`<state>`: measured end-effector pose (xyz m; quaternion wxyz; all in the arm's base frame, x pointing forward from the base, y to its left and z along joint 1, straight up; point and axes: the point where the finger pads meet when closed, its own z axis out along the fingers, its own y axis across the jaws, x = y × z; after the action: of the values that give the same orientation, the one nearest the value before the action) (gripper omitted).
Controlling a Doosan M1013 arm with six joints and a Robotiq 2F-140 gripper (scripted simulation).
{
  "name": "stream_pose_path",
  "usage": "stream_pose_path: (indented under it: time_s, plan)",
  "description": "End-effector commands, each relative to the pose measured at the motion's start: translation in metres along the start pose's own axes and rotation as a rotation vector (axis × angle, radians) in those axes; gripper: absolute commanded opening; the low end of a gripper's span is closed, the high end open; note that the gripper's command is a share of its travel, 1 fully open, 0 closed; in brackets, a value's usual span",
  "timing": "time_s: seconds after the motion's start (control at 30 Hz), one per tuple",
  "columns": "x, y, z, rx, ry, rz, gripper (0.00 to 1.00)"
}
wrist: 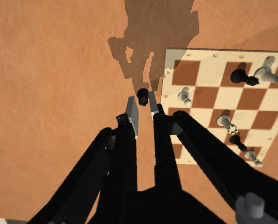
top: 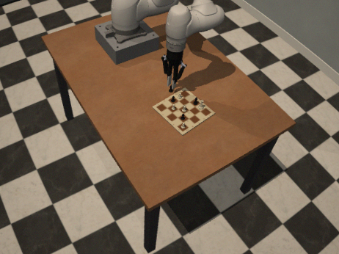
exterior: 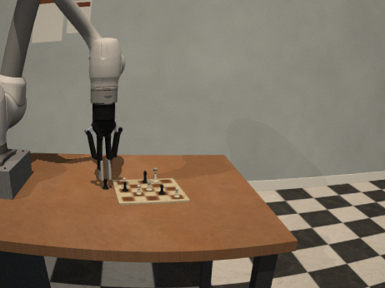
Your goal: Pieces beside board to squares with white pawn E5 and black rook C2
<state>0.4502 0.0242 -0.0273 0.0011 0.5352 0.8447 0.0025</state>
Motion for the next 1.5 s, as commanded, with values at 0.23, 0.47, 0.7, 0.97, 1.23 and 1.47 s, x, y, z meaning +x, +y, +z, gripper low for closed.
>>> stream_pose_path:
  time_s: [0.23, 0.47, 0.7, 0.97, 1.23, 1.47]
  plan:
    - [0.000, 0.000, 0.014, 0.000, 0.000, 0.000, 0.22]
    - [0.000, 0.000, 0.024, 0.000, 0.000, 0.000, 0.22]
    - [0.000, 0.000, 0.025, 0.000, 0.000, 0.000, 0.22]
    - [0.000, 0.000, 0.025, 0.000, 0.000, 0.000, 0.22]
    - [0.000, 0.000, 0.025, 0.000, 0.000, 0.000, 0.22]
    - [0.000, 0.000, 0.025, 0.000, 0.000, 0.000, 0.22]
